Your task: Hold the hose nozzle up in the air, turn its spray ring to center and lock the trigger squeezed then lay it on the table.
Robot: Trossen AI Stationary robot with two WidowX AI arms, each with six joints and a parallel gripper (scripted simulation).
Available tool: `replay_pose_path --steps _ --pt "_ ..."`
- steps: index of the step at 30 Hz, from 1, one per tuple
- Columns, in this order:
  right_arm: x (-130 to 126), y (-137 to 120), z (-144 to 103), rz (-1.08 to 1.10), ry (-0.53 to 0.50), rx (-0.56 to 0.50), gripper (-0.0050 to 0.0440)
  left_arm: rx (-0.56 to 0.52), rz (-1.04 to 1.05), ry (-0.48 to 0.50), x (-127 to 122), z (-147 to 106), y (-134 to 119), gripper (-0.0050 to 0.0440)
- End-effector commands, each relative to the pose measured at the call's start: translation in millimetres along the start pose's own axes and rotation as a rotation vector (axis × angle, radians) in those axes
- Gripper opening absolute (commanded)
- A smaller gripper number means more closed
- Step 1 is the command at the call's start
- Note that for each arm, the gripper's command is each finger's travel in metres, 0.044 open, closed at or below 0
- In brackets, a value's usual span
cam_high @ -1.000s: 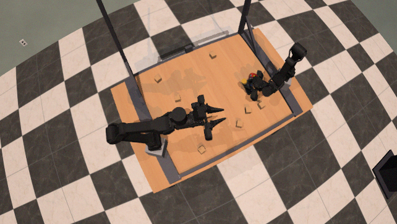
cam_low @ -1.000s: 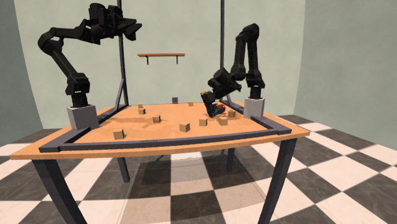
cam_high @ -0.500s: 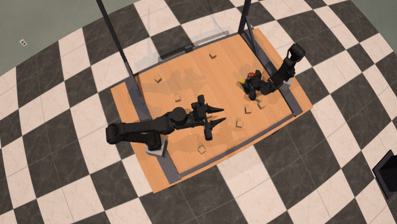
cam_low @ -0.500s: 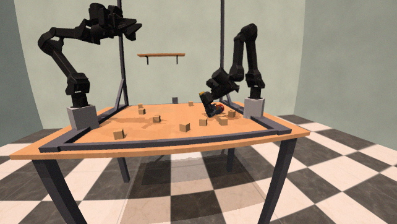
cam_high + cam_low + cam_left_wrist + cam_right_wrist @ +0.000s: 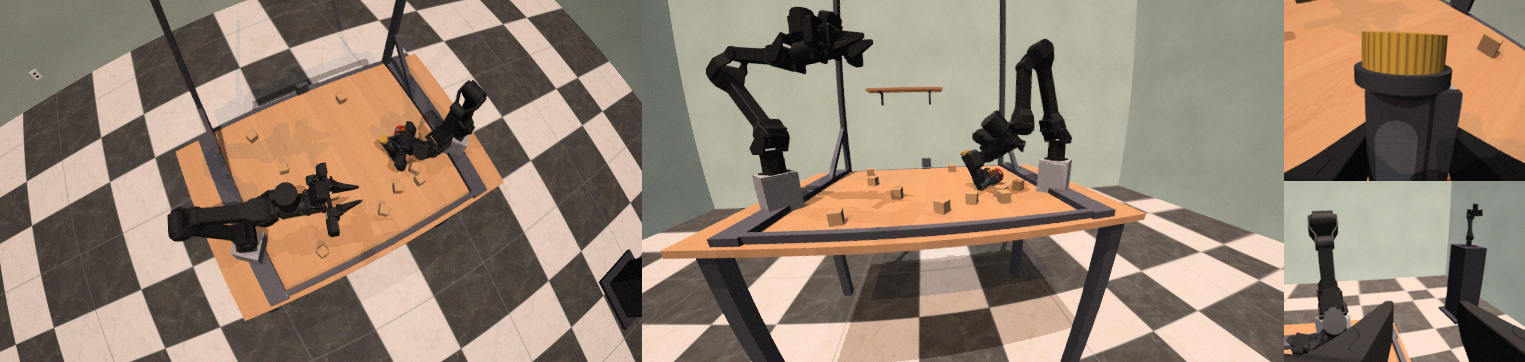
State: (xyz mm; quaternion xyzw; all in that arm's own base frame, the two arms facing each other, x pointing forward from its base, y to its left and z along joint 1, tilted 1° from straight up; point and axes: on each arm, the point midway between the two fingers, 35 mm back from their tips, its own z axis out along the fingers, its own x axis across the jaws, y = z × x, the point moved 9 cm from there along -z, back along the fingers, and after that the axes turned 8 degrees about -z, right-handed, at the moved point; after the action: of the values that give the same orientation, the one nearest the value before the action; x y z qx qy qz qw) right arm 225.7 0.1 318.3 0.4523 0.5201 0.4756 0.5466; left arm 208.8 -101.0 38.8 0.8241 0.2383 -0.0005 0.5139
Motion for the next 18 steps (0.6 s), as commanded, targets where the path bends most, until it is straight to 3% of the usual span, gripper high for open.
replay_pose_path --steps 1,11,14,18 --pt "-0.7 4.8 -0.7 -0.002 -0.005 -0.015 0.0171 -0.011 0.02 0.008 2.3 2.1 4.7 0.017" --pt "-0.7 4.8 -0.7 -0.002 -0.005 -0.015 0.0171 0.145 0.025 0.032 -0.4 19.8 24.4 0.017" --pt "-0.7 4.8 -0.7 -0.002 -0.005 -0.015 0.0171 0.121 0.021 0.027 -0.2 16.9 20.4 0.017" --pt "-0.7 4.8 -0.7 -0.002 -0.005 -0.015 0.0171 0.209 0.024 0.042 -1.7 28.0 31.8 0.017"
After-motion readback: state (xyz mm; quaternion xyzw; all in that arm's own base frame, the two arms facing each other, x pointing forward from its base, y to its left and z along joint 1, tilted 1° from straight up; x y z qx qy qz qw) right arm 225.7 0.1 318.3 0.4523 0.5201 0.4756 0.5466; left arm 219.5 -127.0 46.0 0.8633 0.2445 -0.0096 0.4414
